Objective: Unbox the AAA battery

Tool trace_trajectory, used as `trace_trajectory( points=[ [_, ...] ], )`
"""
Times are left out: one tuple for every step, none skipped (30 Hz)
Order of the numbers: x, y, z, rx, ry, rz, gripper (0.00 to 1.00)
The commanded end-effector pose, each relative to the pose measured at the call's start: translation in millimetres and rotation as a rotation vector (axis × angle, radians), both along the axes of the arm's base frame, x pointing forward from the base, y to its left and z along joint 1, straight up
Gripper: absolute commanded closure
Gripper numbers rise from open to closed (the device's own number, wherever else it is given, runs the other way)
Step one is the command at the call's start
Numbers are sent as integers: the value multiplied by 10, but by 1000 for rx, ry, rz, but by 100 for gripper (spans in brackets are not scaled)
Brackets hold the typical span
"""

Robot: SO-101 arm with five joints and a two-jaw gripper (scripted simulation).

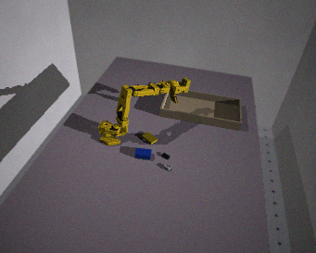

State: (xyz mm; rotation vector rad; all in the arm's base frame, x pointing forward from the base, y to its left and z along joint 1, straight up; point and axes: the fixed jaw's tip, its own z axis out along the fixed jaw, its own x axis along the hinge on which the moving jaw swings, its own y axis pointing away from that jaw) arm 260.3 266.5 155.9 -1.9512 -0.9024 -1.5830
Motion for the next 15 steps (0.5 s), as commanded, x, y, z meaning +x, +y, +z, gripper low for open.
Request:
trace_trajectory(
  points=[
    [-14, 27, 110, 46, -29, 6, 80],
    [-13, 30, 96, 46, -29, 6, 80],
    [-12, 32, 82, 47, -28, 6, 80],
    [-11, 34, 68, 47, -28, 6, 80],
    [-10, 36, 54, 48, -27, 7, 80],
    [-10, 38, 40, 48, -27, 7, 80],
    [-9, 40, 25, 48, -27, 7, 80],
    [-9, 42, 11, 49, -26, 7, 80],
    [-8, 44, -4, 49, -26, 7, 80],
    [-8, 46, -18, 50, -25, 7, 80],
    [-8, 48, -33, 50, -25, 7, 80],
    [-8, 49, -48, 50, -24, 7, 80],
    [-7, 51, -62, 51, -24, 8, 80],
    [-8, 52, -77, 51, -23, 8, 80],
    [-8, 54, -92, 51, -23, 8, 80]
  ],
)
